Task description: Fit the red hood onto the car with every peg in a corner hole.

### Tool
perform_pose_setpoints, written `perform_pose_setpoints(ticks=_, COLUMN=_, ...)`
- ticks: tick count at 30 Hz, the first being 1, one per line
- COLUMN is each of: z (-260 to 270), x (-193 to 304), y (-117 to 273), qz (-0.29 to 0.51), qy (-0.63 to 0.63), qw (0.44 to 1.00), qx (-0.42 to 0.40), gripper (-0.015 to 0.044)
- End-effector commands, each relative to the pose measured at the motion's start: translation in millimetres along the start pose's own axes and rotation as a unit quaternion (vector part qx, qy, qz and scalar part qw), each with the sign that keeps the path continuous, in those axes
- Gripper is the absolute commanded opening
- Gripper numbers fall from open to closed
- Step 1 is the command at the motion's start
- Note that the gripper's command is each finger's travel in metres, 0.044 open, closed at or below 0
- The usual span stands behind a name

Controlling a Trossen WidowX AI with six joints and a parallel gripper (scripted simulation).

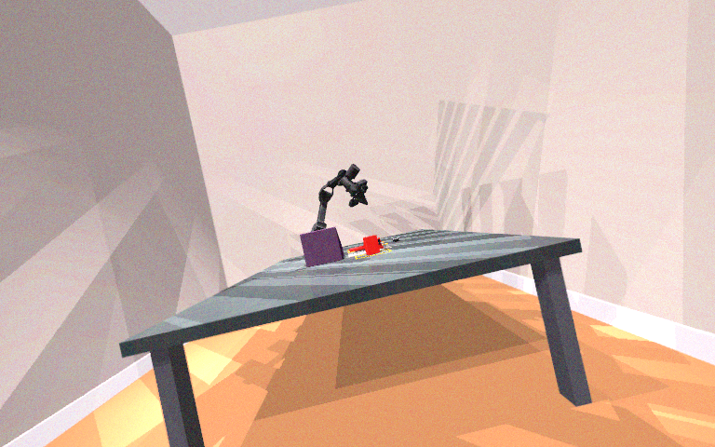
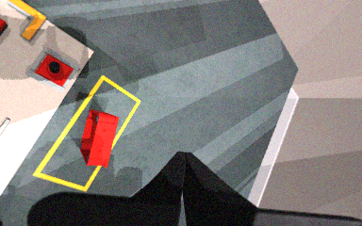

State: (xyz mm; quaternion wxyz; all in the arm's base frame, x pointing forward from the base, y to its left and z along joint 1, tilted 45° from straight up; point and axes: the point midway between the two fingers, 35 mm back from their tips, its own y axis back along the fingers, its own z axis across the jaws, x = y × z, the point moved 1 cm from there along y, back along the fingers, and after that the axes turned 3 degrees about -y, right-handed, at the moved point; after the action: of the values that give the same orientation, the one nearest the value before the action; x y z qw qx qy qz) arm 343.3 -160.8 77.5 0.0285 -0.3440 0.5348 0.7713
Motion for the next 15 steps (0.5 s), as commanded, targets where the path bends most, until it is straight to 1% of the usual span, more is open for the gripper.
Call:
perform_pose_setpoints(ticks=1, z=0, x=8, y=-36, qz=0.040, qy=-0.022, qw=0.997, qx=-0.065, gripper=0.0000)
perform_pose_setpoints(ticks=11, z=19, x=40, y=-120, qz=0.141, qy=-0.079, qw=0.962, qx=-0.219, gripper=0.0000)
perform_pose_setpoints(ticks=13, z=24, x=46, y=-130, qz=0.155, qy=-0.086, qw=0.955, qx=-0.238, gripper=0.0000)
perform_pose_setpoints(ticks=15, z=24, x=46, y=-132, qz=0.157, qy=-0.087, qw=0.954, qx=-0.241, gripper=0.0000)
